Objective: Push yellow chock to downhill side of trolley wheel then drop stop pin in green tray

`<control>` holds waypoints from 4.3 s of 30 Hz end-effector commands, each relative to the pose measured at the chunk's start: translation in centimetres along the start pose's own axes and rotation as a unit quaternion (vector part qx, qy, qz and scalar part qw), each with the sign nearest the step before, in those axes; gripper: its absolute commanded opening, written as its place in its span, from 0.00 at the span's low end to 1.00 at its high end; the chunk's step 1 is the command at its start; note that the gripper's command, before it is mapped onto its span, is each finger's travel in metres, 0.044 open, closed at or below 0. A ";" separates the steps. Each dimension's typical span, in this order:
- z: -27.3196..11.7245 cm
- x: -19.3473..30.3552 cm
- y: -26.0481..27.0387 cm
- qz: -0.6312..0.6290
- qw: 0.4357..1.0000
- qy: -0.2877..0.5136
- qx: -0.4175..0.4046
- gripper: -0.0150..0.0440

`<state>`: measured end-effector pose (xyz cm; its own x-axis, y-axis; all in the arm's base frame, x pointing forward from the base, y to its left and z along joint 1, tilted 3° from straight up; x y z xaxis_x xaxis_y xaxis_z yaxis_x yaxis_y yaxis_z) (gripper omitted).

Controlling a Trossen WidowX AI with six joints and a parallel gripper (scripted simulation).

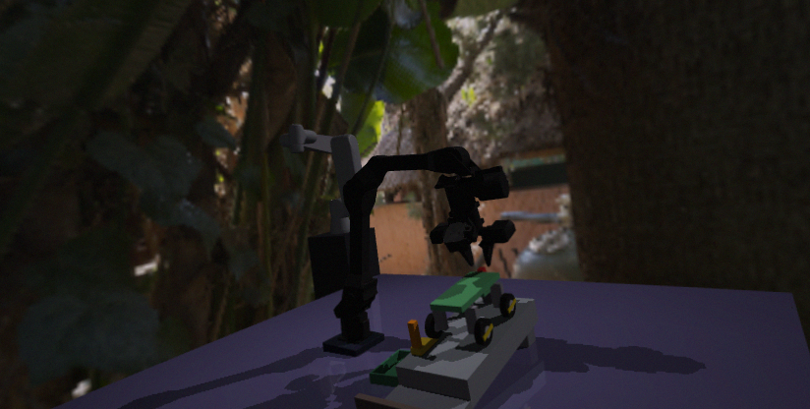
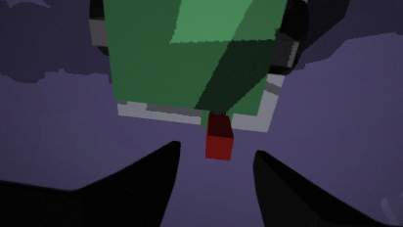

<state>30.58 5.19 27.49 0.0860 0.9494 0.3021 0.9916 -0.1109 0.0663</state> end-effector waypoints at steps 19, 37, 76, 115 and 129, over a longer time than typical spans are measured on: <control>2.6 0.1 -0.1 0.002 1.000 0.001 -0.002 0.58; 4.4 0.1 -0.1 -0.001 1.000 0.003 -0.001 0.49; 3.1 0.3 -0.3 0.002 1.000 0.002 -0.001 0.25; 1.8 0.4 -0.3 0.002 1.000 0.001 -0.001 0.25; 1.2 0.4 -0.3 0.002 1.000 0.001 -0.001 0.25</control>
<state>30.48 5.97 25.93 0.0990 0.9490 0.2993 0.9910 -0.1214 0.0571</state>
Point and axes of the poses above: the point midway between the two fingers, 35 mm back from their tips, its own z axis out along the fingers, its own y axis across the jaws, x = y × z, the point moved 6 cm from there along -z, back along the fingers, and after that the axes turned 3 degrees about z, right-handed, at the moved point
